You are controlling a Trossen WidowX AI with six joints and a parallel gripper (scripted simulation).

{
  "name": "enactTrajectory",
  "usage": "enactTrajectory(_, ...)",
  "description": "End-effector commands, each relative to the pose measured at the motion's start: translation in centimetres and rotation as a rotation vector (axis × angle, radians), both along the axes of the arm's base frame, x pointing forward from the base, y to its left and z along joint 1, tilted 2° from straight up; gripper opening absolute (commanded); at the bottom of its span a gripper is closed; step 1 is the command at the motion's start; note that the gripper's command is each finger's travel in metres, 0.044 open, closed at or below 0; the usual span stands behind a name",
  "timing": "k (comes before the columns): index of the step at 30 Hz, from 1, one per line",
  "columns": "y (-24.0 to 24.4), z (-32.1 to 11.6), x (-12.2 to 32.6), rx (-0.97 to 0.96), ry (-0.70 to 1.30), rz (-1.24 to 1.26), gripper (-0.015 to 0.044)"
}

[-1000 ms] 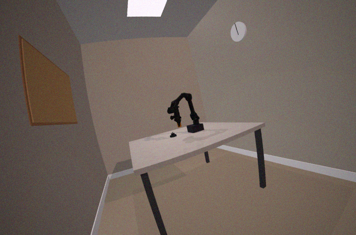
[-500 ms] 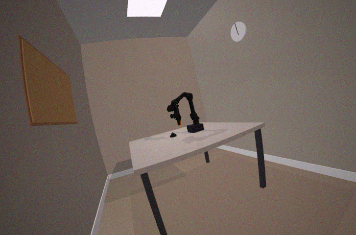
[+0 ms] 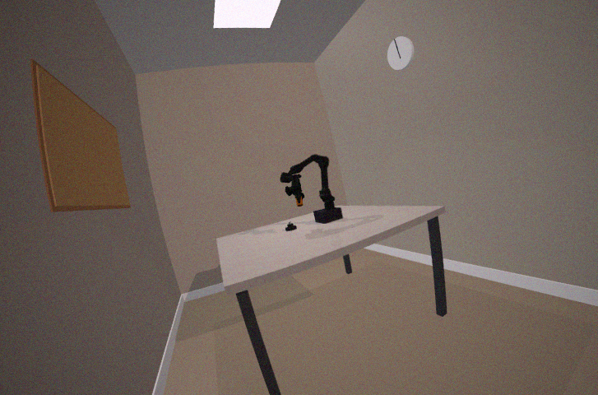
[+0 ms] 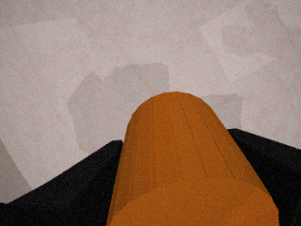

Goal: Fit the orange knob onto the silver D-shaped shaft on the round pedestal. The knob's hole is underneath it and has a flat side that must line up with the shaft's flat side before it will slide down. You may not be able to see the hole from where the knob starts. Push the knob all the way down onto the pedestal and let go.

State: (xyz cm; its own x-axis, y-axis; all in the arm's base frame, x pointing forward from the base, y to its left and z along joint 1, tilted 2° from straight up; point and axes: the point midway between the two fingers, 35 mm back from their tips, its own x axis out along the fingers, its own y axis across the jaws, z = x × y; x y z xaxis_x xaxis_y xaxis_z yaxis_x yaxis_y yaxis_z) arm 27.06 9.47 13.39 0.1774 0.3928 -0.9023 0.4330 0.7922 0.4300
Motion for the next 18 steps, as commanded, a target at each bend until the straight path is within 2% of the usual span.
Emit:
enactTrajectory(1,-0.4,1.3,-0.1,0.101,-0.068,0.004,0.0000)
enactTrajectory(18,-2.2,4.8,-0.7,0.424,-0.238,-0.004,0.0000)
